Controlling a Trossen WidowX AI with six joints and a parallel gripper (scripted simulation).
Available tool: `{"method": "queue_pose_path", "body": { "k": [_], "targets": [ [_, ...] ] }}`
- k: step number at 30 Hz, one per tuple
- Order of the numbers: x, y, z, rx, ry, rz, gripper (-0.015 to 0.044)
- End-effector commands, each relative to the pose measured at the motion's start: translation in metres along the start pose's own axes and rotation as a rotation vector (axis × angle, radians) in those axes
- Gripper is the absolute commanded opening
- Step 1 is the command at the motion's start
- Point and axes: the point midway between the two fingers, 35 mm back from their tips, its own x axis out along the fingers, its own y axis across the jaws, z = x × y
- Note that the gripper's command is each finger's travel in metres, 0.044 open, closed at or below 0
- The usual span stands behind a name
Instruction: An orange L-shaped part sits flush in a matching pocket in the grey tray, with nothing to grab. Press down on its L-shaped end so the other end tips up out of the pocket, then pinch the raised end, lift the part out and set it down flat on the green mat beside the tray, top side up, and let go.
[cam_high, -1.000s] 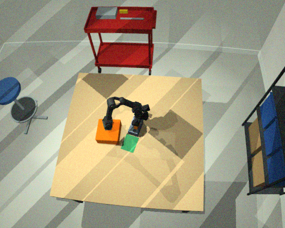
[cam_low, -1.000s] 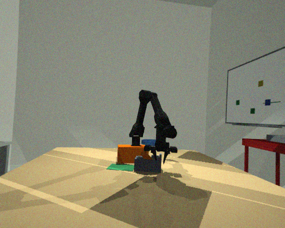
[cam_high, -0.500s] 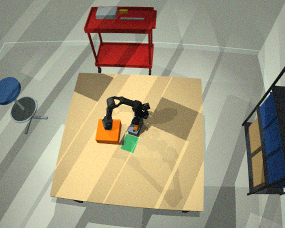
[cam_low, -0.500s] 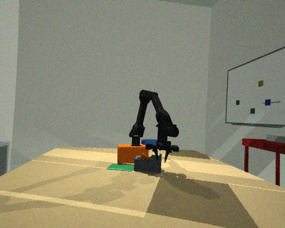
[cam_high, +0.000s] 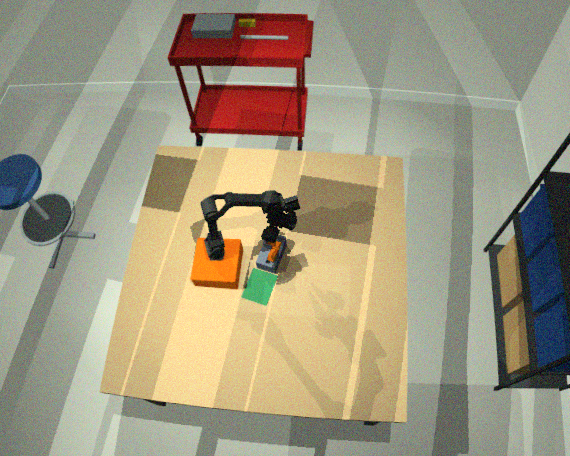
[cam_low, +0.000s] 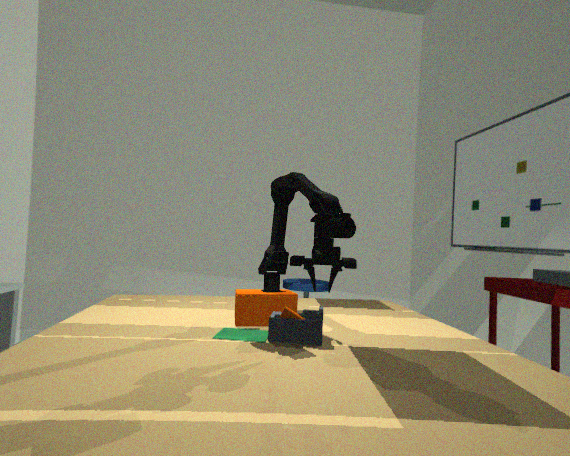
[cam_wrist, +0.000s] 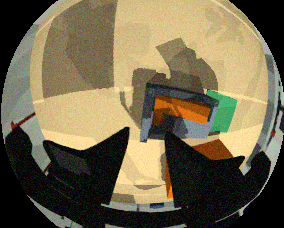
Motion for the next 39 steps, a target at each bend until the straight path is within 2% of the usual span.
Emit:
{"method": "queue_pose_path", "body": {
  "k": [1, 39],
  "targets": [
    [-0.0068, -0.0031, -0.0015, -0.005, 0.002, -0.008, 0.018],
    [-0.0029, -0.0027, -0.0025, 0.0, 0.011, -0.008, 0.018]
  ]
}}
